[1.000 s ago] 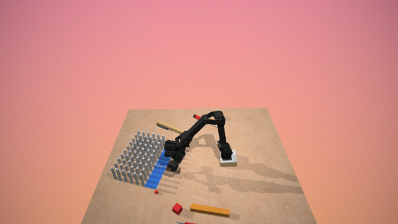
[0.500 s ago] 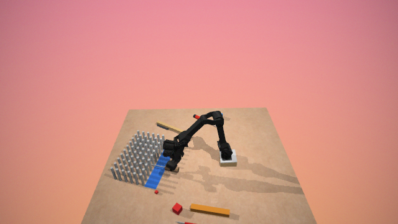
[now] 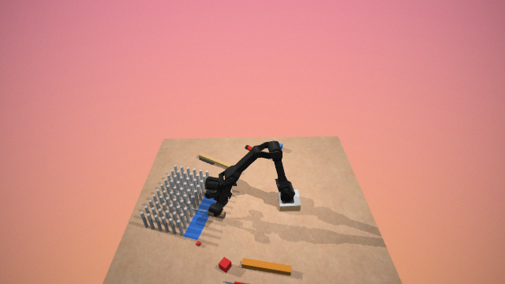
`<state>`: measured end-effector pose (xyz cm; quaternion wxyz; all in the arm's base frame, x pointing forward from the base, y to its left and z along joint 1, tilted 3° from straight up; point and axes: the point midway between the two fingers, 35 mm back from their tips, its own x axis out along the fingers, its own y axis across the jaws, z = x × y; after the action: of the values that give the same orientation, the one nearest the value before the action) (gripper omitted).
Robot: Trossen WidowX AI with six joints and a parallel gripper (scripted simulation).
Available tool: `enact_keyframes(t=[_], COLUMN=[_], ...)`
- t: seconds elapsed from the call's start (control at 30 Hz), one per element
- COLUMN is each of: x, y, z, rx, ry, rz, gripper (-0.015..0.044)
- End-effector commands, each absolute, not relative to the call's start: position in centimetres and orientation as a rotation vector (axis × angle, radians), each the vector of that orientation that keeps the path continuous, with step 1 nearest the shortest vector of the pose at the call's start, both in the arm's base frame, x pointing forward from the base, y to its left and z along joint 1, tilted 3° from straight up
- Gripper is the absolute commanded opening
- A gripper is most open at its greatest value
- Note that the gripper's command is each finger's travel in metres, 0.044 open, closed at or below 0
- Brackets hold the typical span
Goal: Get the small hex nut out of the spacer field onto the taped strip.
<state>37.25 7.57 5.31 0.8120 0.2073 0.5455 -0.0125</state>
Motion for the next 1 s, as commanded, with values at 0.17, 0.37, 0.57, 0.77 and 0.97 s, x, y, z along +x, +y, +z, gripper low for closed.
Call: enact_keyframes(t=[0.17,0.37,0.57,0.77,0.97], x=[38.0,38.3,38.7,39.0,39.4], y=[7.5,7.4,7.3,7.2,7.1], z=[5.4,5.4,5.5,5.5,5.5], rx=[0.441,0.441,0.441,0.441,0.441], ry=[1.163,1.163,1.162,1.162,1.162], rz=[-0.020,-0.020,-0.020,-0.020,-0.020], gripper=[0.0000,0.0000,0.0000,0.0000,0.0000])
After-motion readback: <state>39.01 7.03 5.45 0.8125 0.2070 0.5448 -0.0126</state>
